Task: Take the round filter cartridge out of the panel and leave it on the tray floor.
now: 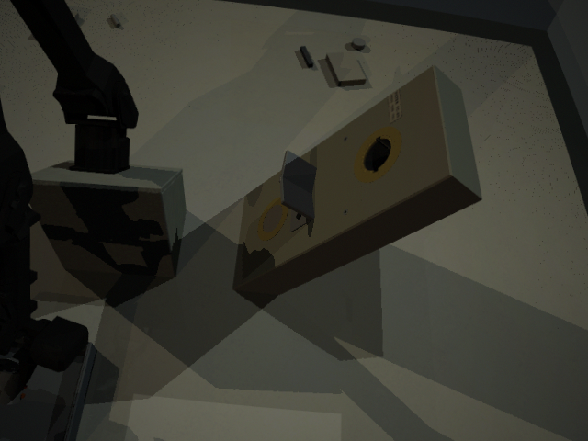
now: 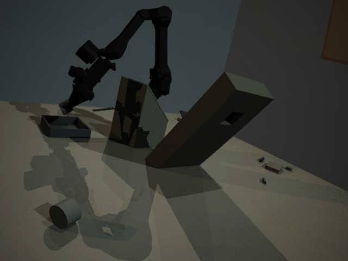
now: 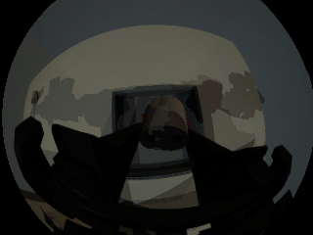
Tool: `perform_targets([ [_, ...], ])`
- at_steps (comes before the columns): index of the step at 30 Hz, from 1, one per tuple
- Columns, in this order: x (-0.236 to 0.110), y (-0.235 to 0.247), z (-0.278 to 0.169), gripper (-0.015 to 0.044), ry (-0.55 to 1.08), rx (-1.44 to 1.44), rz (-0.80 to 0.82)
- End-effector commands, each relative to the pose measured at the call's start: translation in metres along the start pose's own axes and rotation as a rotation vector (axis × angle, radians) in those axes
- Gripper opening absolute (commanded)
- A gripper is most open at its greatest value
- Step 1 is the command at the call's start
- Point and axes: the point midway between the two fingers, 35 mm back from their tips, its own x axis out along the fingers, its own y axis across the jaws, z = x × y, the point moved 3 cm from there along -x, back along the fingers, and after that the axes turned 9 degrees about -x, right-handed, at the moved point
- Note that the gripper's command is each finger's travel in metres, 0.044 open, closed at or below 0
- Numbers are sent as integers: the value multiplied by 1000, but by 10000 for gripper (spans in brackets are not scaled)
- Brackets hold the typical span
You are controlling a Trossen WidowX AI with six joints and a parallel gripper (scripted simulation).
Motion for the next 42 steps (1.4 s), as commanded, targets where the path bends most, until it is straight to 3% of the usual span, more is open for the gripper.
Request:
perform_targets([
  [1,15,1,-12,0,10,-6,-3],
  [12,34,4,-27,0,11,-6,-3],
  [29,32,4,-24,440,9,-1,0],
  [33,26,3,-20,440,9,-1,1],
  [38,-21,-1,9,440,10,-2,2],
  [42,-28,-2,12,440,11,-2,2],
])
